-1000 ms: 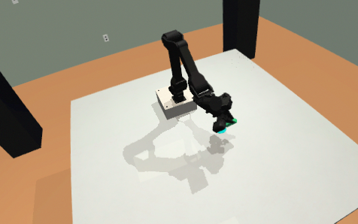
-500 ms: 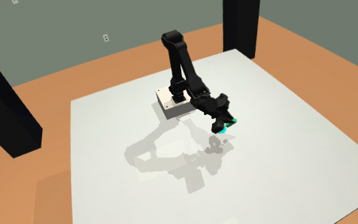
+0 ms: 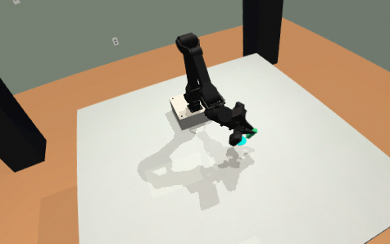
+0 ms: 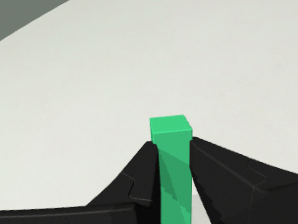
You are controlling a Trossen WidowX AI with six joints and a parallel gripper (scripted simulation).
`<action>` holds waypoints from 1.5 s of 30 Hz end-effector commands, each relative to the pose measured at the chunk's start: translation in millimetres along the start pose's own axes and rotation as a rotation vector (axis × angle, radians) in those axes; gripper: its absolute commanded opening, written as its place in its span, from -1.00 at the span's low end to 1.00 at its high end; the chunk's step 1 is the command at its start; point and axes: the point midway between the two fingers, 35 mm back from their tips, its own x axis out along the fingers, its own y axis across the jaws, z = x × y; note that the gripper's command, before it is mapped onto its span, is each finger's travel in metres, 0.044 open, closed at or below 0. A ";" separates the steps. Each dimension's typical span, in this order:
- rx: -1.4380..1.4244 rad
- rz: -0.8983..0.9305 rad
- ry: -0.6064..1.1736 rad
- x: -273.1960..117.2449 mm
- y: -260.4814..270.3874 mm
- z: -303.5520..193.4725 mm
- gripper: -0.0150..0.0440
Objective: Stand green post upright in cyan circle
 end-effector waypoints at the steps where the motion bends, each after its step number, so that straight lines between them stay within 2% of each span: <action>1: 0.001 0.007 -0.024 -1.7 1.2 -0.8 -0.42; 45: -0.069 0.049 -0.264 -28.7 10.8 -5.0 -0.42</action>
